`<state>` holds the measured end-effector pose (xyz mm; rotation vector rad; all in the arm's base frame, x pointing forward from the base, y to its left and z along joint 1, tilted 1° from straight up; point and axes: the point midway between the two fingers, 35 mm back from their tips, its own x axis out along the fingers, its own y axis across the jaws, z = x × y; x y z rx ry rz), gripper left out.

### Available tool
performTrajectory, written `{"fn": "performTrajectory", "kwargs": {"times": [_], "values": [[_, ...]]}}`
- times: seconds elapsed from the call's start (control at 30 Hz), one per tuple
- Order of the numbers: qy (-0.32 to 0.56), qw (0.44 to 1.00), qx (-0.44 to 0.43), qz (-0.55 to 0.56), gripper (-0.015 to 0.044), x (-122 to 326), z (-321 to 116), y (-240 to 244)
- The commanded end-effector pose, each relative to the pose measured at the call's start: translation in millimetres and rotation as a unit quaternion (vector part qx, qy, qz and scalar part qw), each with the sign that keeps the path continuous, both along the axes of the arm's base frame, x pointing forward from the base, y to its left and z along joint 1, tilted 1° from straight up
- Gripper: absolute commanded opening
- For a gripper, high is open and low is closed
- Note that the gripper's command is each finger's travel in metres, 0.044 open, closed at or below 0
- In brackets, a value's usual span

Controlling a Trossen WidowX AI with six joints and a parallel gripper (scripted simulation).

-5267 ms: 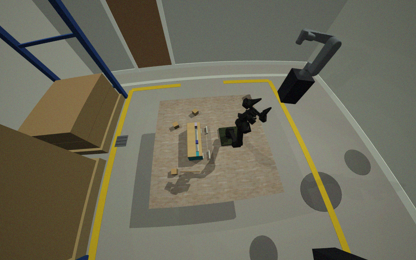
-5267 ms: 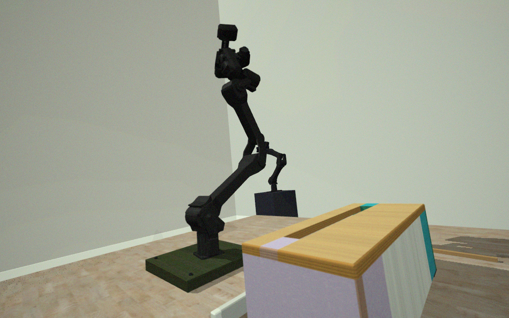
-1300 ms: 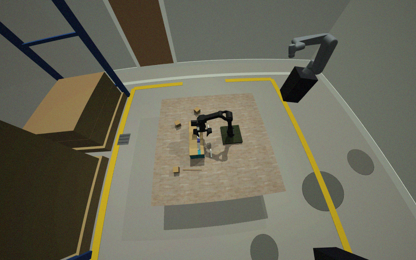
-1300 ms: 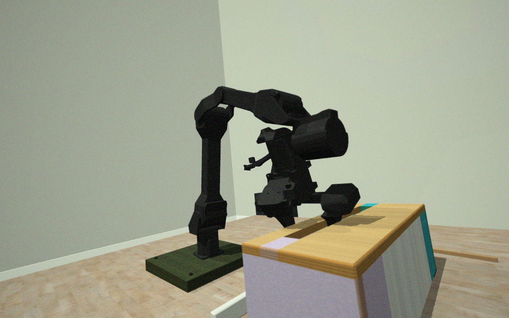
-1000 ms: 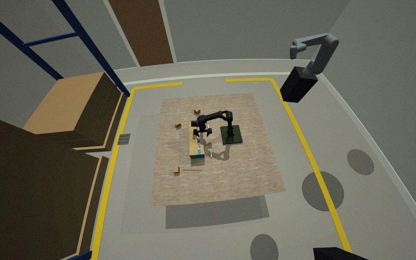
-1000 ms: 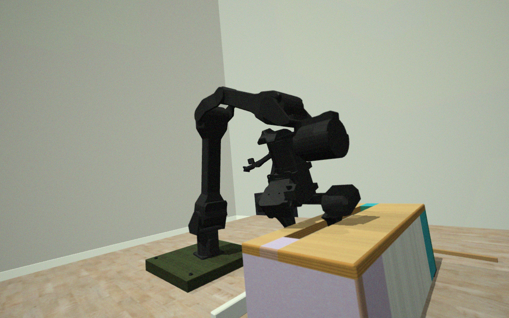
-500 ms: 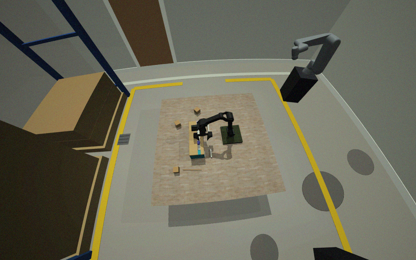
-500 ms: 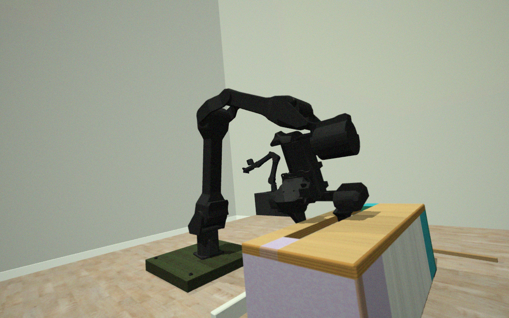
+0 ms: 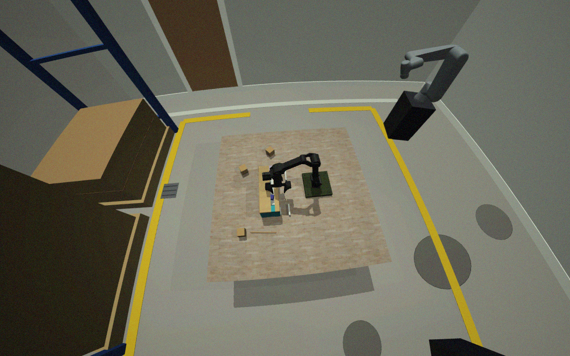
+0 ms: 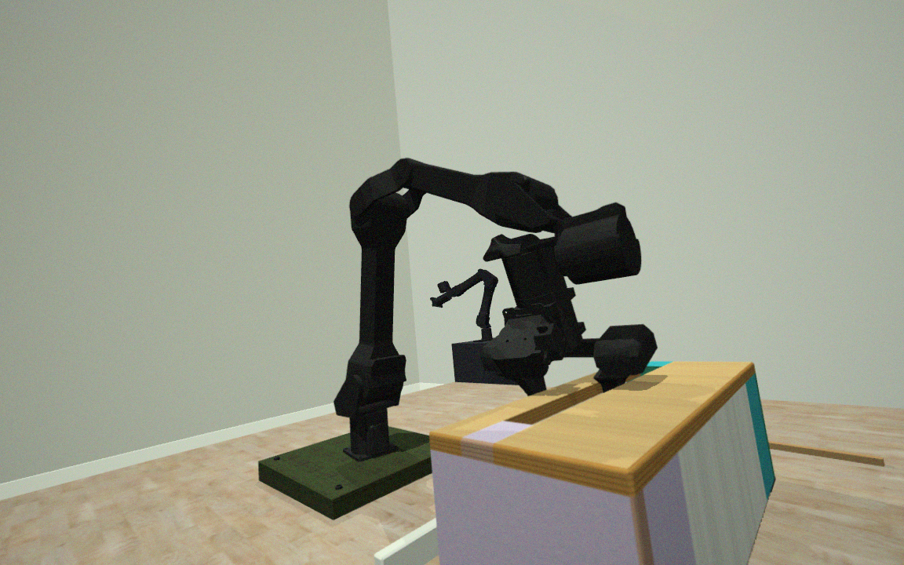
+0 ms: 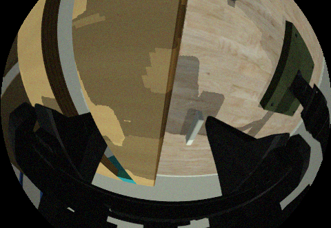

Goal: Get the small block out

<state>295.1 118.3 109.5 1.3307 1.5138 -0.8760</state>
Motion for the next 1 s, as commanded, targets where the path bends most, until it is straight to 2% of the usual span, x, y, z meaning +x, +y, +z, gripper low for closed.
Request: {"fn": "performTrajectory", "kwargs": {"times": [0.0,0.97], "values": [[0.001,1.000,-0.001,0.002,0.0400,-1,0,-2],[0.001,1.000,0.001,0.002,0.0400,-6,0,27]]}}
